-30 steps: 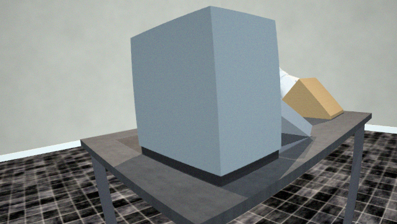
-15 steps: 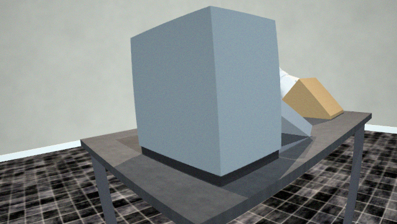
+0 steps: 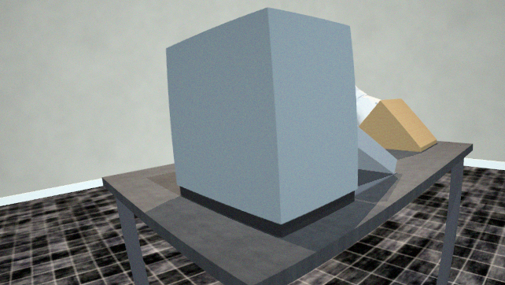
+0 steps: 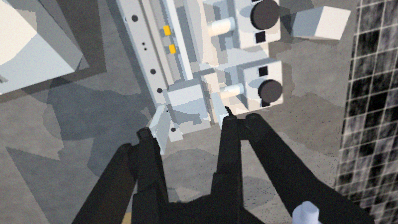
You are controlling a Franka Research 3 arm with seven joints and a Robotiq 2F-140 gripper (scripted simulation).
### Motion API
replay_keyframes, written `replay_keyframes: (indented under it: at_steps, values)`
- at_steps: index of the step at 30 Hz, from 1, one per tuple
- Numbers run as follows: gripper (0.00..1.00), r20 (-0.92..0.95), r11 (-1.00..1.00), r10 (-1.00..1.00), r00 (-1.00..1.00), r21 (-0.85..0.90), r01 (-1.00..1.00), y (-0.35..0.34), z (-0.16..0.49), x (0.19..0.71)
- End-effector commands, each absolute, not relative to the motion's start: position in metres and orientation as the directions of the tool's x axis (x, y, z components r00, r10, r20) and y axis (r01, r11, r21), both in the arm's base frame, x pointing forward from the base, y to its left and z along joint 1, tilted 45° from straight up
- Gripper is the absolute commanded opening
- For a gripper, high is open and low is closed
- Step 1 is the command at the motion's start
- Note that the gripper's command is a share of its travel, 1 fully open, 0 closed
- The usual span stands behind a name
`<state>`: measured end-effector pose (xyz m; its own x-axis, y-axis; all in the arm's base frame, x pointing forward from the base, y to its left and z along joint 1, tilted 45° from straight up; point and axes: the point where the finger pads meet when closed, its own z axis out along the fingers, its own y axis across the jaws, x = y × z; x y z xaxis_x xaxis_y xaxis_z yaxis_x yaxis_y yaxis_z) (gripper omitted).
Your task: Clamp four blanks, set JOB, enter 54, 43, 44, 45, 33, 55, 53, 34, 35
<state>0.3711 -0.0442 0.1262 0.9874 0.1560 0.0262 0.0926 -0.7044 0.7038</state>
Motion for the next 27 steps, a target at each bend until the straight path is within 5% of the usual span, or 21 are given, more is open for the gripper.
replay_keyframes:
  at_steps: [1, 27]
  values:
    - [0.40, 0.030, -0.706, 0.155, 0.987, 0.702, 0.089, -0.0438, 0.1255, 0.3717]
    - [0.40, 0.030, -0.706, 0.155, 0.987, 0.702, 0.089, -0.0401, 0.1292, 0.3710]
